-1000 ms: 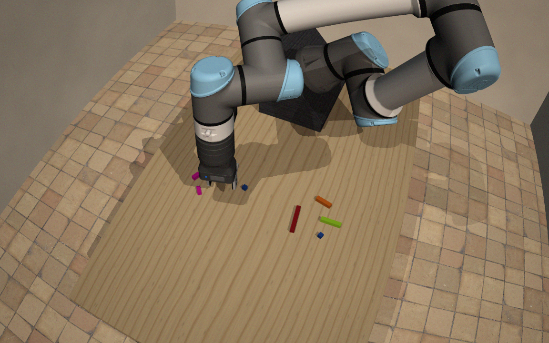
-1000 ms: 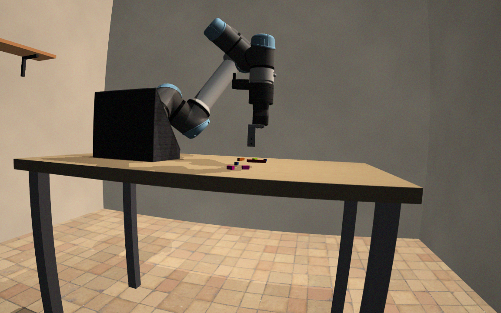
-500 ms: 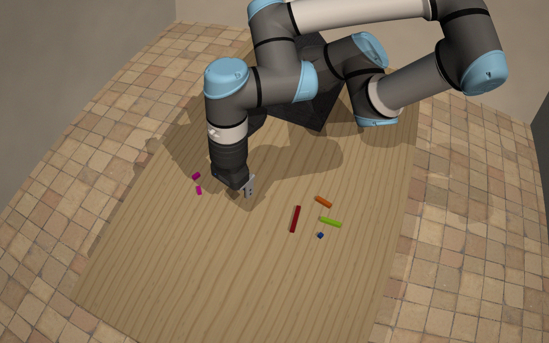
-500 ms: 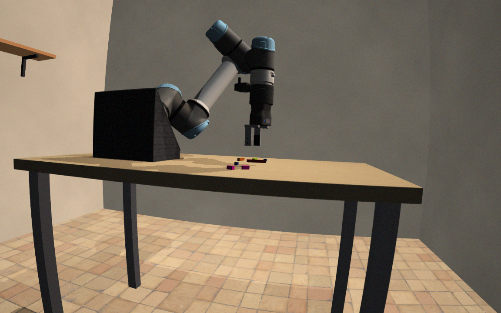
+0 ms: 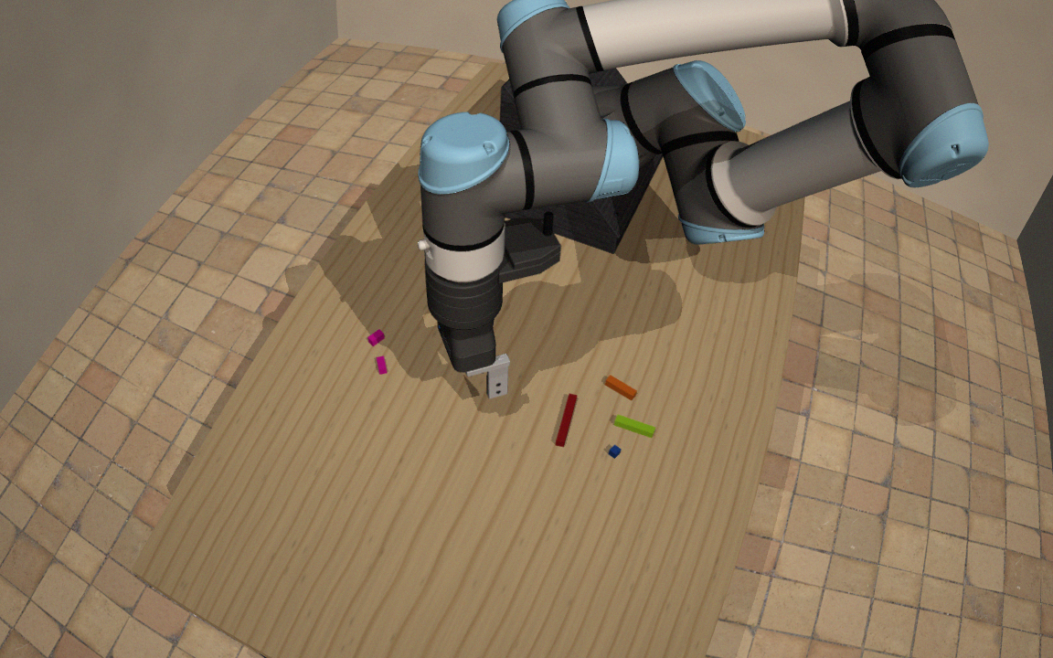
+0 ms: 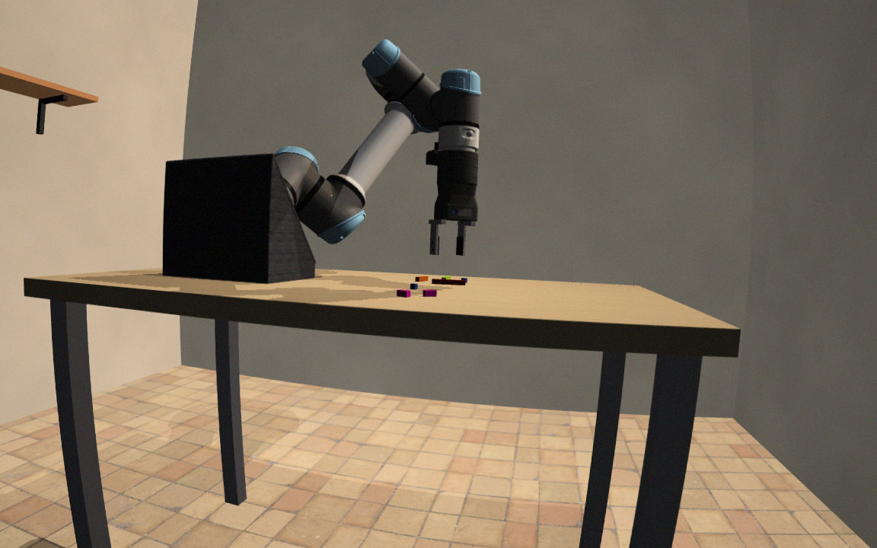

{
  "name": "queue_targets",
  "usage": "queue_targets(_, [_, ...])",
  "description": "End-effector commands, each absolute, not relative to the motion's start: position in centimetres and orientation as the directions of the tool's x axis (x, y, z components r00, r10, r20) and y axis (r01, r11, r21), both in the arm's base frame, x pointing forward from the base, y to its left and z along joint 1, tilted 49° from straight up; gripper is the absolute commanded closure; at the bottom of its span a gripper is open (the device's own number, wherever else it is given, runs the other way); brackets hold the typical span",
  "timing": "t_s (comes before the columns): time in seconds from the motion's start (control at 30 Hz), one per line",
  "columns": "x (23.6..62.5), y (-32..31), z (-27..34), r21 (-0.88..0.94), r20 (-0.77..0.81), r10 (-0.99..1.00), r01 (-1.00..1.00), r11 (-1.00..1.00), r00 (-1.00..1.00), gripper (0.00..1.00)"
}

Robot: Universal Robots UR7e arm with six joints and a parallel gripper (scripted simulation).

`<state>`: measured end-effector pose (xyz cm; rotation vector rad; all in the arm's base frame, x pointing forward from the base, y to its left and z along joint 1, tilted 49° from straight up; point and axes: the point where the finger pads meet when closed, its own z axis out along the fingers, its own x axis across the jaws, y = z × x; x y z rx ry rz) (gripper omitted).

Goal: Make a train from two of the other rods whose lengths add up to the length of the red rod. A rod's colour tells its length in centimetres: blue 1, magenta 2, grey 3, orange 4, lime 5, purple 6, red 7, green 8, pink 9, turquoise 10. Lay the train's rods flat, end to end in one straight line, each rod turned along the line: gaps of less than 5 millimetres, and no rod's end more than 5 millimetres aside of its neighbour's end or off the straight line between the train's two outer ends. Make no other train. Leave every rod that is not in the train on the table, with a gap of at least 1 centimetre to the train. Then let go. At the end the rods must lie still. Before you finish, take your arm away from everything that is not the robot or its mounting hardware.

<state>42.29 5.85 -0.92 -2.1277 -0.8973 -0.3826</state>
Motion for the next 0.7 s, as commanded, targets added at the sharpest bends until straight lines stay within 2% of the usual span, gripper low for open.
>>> queue_targets(0.0, [42.3, 6.2, -0.5, -0.585, 0.473, 0.436, 0.643, -0.494, 0.766, 0.0])
queue_targets(0.43, [42.6, 7.8, 1.2, -0.723, 0.209, 0.21, 0.295, -0.624, 0.955, 0.0])
queue_targets(0.67, [42.7, 8.2, 1.6, -0.741, 0.136, 0.147, 0.199, -0.642, 0.98, 0.0])
